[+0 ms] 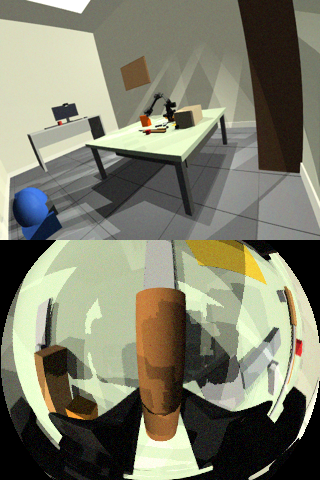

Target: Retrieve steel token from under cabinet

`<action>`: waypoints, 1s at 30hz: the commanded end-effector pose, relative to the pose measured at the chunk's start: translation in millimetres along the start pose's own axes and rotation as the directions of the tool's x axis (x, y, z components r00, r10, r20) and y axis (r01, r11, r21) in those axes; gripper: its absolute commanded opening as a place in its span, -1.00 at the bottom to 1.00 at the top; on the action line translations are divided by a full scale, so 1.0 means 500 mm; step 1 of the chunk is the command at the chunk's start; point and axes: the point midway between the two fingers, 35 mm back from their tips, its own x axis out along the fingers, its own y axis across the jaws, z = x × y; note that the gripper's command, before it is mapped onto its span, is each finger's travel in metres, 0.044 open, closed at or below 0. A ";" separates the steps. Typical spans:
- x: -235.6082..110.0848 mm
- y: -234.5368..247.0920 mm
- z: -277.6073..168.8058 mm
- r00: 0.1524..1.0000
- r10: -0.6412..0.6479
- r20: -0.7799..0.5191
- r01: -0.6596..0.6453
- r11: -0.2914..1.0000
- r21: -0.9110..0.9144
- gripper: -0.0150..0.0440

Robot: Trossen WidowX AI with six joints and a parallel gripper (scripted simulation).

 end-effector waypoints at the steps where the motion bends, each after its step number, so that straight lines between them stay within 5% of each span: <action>1: -0.001 0.001 0.013 1.000 0.001 0.001 -0.001 1.000 -0.003 -0.49; 30: -0.001 -0.001 0.078 1.000 0.001 0.002 -0.001 1.000 -0.004 -0.49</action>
